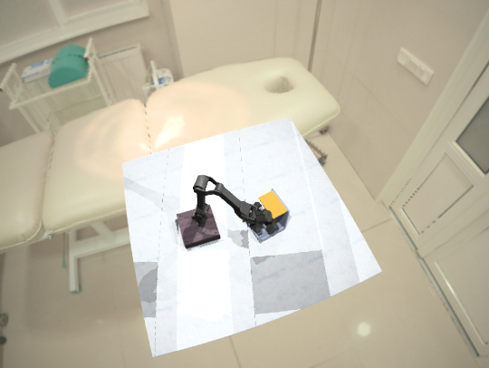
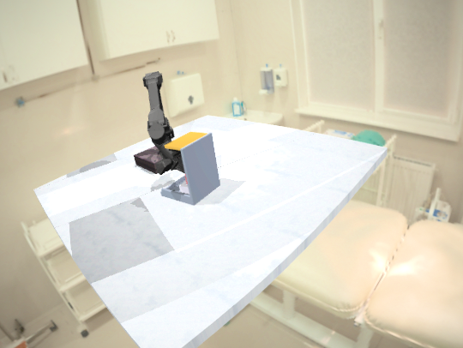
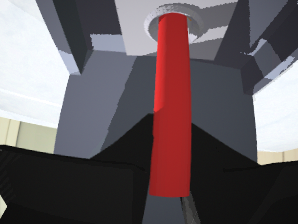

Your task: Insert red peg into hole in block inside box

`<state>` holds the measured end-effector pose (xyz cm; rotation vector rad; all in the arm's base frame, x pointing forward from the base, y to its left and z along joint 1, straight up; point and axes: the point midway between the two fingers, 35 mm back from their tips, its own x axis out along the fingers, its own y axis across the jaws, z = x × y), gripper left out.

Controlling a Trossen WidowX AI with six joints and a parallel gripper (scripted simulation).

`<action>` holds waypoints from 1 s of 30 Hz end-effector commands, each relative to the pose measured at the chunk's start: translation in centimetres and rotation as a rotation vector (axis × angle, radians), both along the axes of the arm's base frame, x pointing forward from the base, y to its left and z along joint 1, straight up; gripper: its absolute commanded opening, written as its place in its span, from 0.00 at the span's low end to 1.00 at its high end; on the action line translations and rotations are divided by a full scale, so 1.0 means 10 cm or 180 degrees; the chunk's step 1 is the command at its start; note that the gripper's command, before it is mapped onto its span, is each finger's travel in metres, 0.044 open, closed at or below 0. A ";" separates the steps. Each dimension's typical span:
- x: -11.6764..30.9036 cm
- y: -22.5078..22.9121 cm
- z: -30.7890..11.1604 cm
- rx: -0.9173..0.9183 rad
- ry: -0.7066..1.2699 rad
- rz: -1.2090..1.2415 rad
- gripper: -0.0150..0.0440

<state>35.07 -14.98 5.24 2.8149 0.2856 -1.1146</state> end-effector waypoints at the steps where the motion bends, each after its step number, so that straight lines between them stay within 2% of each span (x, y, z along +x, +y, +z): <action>1: -0.02 0.01 -0.10 0.0033 0.0054 -0.0018 0.25; 30: -0.02 0.01 -0.14 0.0033 0.0055 -0.0018 0.25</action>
